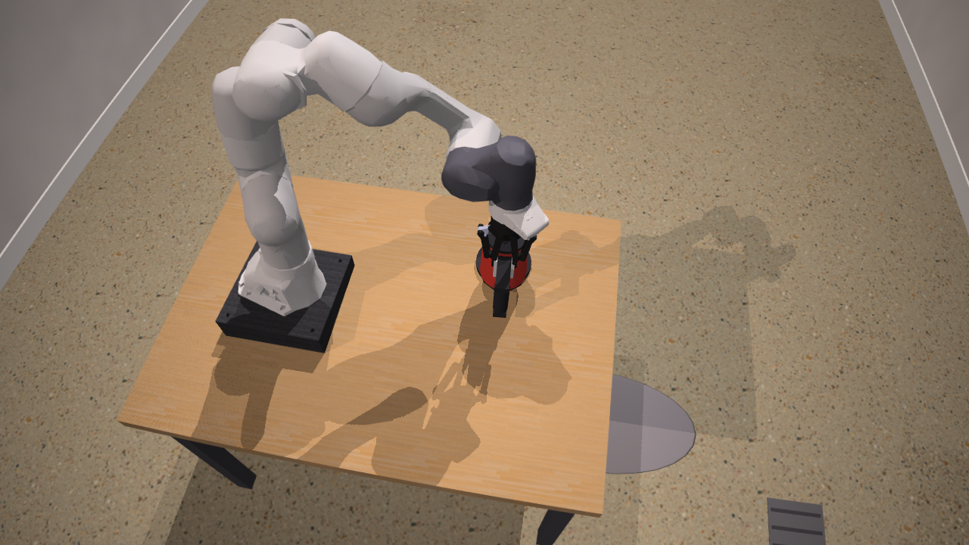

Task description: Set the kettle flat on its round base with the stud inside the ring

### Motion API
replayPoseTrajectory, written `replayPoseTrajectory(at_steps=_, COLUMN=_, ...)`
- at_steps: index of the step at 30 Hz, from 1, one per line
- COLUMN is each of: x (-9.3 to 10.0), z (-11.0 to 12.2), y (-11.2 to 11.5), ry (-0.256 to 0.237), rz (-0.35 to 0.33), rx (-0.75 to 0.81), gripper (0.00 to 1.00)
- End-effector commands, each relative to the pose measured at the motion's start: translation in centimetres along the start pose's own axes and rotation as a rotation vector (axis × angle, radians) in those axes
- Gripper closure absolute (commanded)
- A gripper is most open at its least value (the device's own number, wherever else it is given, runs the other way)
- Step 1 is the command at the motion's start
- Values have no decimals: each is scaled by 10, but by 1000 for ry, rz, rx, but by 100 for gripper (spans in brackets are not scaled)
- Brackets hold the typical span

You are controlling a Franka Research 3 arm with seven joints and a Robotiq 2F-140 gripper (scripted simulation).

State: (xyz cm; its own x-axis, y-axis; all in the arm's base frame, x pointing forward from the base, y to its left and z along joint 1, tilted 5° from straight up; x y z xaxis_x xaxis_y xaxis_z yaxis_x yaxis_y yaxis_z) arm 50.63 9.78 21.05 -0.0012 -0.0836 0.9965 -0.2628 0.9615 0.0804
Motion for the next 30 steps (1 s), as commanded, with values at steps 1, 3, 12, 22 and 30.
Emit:
replayPoseTrajectory(at_steps=1, x=5, z=-3, y=11, ry=-15, rz=6, rx=-43, gripper=100)
replayPoseTrajectory(at_steps=3, x=5, z=-3, y=17, ry=-15, rz=6, rx=-43, gripper=100)
replayPoseTrajectory(at_steps=12, x=4, z=-3, y=35, ry=-15, rz=6, rx=-43, gripper=100)
replayPoseTrajectory(at_steps=22, x=4, z=-3, y=48, ry=-15, rz=6, rx=-43, gripper=100)
replayPoseTrajectory(at_steps=30, x=4, z=-3, y=53, ry=-15, rz=6, rx=-43, gripper=100)
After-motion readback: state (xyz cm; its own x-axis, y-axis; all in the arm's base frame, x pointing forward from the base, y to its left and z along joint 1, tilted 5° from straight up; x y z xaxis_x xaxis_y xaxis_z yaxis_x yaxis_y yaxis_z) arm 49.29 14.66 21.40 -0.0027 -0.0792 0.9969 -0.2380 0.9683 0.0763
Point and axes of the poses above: the point where the finger pads meet when closed, its own x axis back along the fingers, its own z axis across the jaws, y = z × x, the point moved 7 cm from there along x, back along the fingers, and after that the axes turned 6 degrees about x, right-handed, at the moved point
